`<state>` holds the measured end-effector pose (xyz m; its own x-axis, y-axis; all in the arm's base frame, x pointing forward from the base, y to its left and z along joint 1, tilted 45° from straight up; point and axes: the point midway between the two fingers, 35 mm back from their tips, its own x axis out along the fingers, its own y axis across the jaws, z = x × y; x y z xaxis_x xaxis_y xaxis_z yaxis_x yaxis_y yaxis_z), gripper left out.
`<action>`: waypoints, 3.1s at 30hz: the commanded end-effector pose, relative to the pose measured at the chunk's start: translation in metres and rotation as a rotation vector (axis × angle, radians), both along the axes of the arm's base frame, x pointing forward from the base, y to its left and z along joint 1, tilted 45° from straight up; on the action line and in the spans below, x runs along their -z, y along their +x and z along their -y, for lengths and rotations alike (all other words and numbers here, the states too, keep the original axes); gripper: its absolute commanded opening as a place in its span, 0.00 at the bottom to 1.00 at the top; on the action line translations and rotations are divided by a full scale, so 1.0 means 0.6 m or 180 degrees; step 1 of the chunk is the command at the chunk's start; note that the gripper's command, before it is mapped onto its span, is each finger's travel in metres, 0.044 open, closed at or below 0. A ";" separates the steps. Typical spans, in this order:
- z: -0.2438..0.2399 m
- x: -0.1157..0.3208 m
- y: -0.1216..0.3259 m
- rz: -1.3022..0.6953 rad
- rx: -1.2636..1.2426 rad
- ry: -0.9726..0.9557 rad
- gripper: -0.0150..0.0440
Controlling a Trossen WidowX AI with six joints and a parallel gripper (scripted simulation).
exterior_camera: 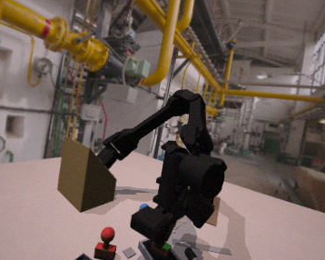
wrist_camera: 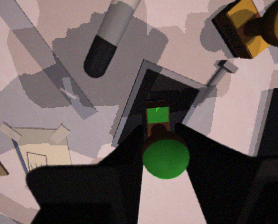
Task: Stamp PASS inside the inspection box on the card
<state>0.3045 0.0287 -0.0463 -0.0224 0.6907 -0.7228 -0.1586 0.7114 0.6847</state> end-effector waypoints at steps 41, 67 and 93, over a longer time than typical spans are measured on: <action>0.055 -0.057 0.003 0.0002 -0.0009 -0.0001 0.25; -0.021 -0.166 -0.055 -0.0361 0.0365 -0.0030 0.25; -0.098 -0.231 -0.150 -0.0749 0.0742 -0.0012 0.25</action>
